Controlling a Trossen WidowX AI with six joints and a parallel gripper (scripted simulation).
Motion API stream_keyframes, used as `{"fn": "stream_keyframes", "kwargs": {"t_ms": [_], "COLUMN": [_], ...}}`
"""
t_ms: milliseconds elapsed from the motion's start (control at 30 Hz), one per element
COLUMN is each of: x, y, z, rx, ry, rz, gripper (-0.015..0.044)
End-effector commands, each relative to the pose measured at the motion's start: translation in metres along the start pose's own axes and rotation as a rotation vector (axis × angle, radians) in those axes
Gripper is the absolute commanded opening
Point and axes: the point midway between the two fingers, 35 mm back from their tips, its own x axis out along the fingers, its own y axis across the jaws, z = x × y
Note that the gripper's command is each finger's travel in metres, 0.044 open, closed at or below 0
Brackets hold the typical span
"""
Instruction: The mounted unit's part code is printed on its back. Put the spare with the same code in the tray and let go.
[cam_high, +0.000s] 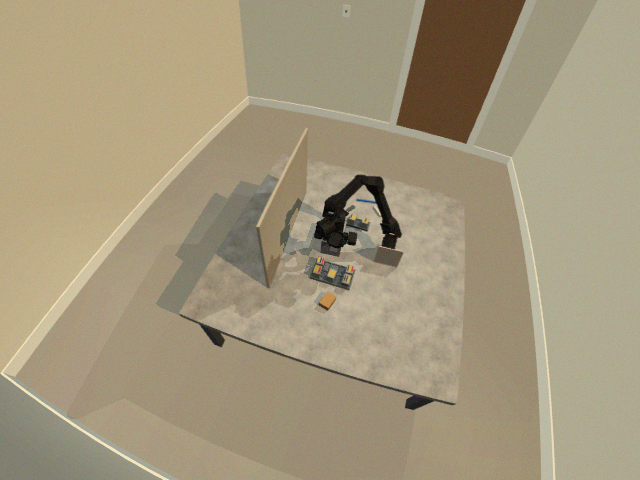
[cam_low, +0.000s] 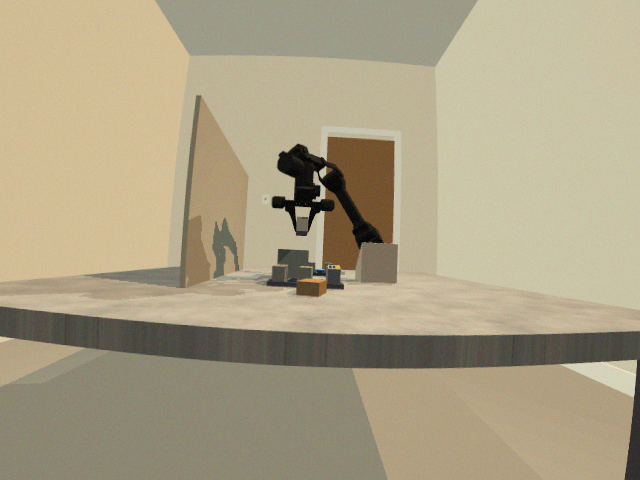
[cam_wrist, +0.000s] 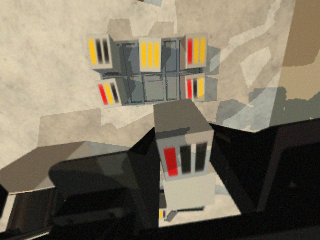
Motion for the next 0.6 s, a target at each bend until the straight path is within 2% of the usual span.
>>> {"fn": "stream_keyframes", "kwargs": {"t_ms": [0, 567], "x": [-0.007, -0.010], "y": [-0.022, -0.065], "z": [-0.034, -0.181], "rx": [0.003, -0.002], "ry": [-0.019, -0.024], "rz": [-0.006, -0.022], "gripper": [0.0000, 0.0000]}}
